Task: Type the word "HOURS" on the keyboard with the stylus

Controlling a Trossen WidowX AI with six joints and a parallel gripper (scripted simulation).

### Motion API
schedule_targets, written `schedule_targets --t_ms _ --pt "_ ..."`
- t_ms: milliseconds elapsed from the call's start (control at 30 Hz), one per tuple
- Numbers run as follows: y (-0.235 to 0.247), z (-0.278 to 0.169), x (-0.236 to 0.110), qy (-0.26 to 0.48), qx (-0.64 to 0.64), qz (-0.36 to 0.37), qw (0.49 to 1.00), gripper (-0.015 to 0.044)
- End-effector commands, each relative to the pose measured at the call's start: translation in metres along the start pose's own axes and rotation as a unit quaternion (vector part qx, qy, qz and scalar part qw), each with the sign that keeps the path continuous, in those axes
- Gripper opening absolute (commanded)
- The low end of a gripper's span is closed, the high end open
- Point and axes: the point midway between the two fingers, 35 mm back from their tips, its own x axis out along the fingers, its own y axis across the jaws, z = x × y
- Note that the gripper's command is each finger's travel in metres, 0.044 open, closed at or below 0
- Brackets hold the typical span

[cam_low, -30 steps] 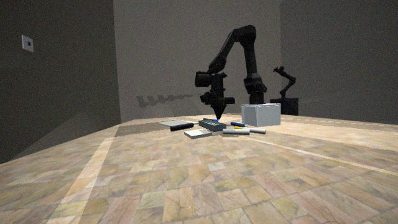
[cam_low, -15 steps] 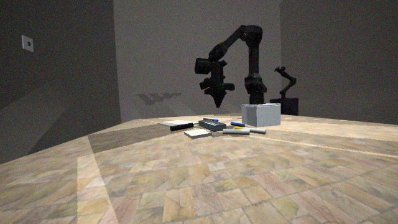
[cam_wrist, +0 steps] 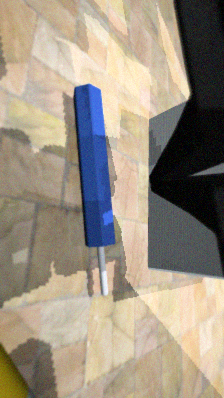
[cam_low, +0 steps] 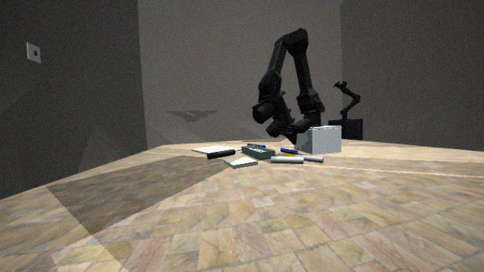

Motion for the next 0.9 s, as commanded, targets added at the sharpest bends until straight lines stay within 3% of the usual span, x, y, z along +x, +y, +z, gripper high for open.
schedule_targets --t_ms 0,867 --pt "0.0 -0.003 0.004 0.01 0.001 -0.004 1.0 0.0" --pt "0.0 0.013 0.029 0.01 0.001 -0.004 1.0 0.0"
